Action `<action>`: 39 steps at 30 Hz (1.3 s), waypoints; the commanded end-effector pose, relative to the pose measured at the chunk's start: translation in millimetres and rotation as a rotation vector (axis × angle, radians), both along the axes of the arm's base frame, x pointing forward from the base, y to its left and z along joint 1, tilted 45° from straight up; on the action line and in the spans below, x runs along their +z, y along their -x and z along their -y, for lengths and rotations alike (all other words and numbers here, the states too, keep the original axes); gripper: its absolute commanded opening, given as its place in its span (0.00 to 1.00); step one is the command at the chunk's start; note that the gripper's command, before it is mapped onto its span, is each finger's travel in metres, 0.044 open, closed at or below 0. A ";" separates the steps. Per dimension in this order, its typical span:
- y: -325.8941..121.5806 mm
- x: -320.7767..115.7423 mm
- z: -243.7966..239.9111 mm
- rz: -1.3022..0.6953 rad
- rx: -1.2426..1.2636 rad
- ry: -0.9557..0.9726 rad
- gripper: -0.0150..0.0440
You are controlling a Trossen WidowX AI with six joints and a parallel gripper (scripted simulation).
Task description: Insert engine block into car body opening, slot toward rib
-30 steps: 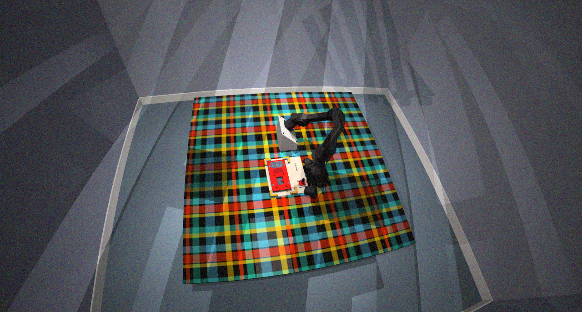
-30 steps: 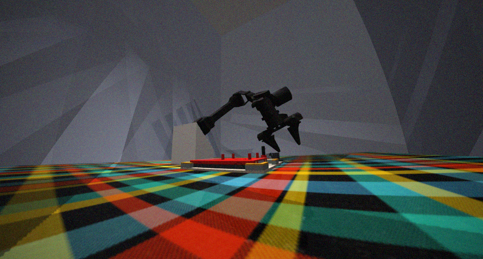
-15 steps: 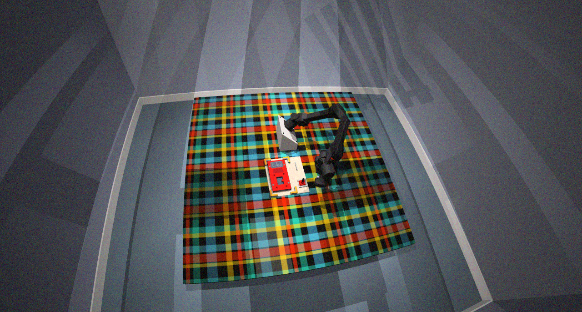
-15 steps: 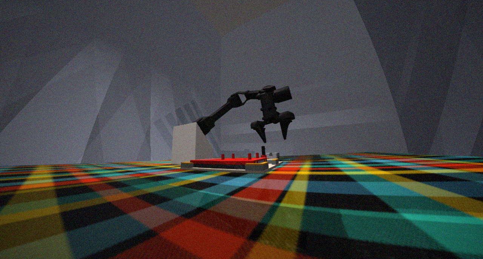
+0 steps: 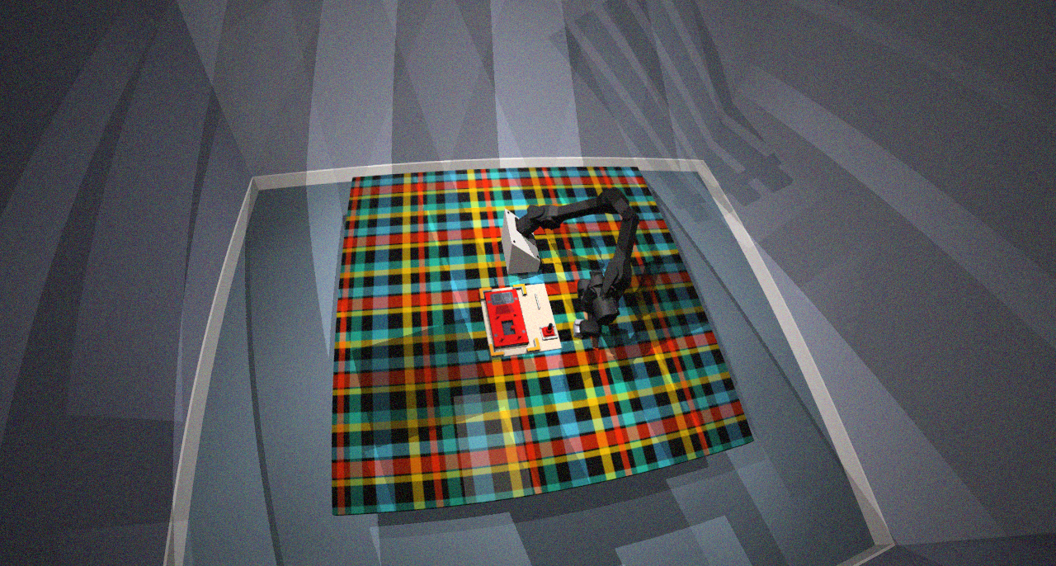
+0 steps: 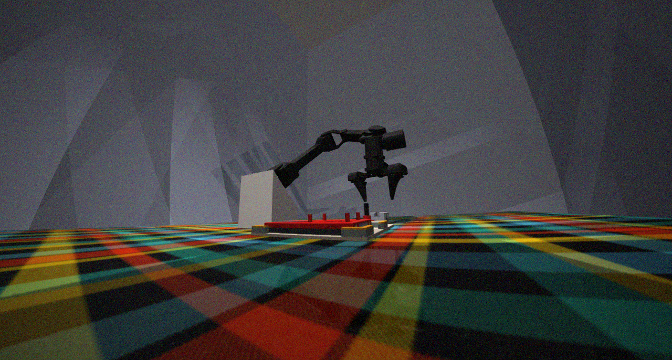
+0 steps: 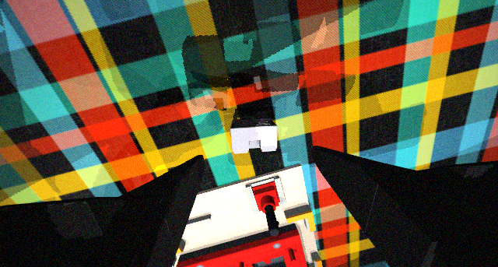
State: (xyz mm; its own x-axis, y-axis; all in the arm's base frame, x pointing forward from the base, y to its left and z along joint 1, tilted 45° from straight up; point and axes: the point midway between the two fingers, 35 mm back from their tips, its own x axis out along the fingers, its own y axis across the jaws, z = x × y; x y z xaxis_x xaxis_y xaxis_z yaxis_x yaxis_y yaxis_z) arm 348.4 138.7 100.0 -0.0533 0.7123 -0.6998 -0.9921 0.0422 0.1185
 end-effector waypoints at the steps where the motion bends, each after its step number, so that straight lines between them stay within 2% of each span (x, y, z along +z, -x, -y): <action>1: 0.3 -5.4 -3.7 -0.003 -0.006 0.003 1.00; 32: 3.0 -41.9 -41.6 -0.003 -0.006 0.001 1.00; 39: 3.0 -41.9 -41.6 -0.003 -0.006 0.001 0.69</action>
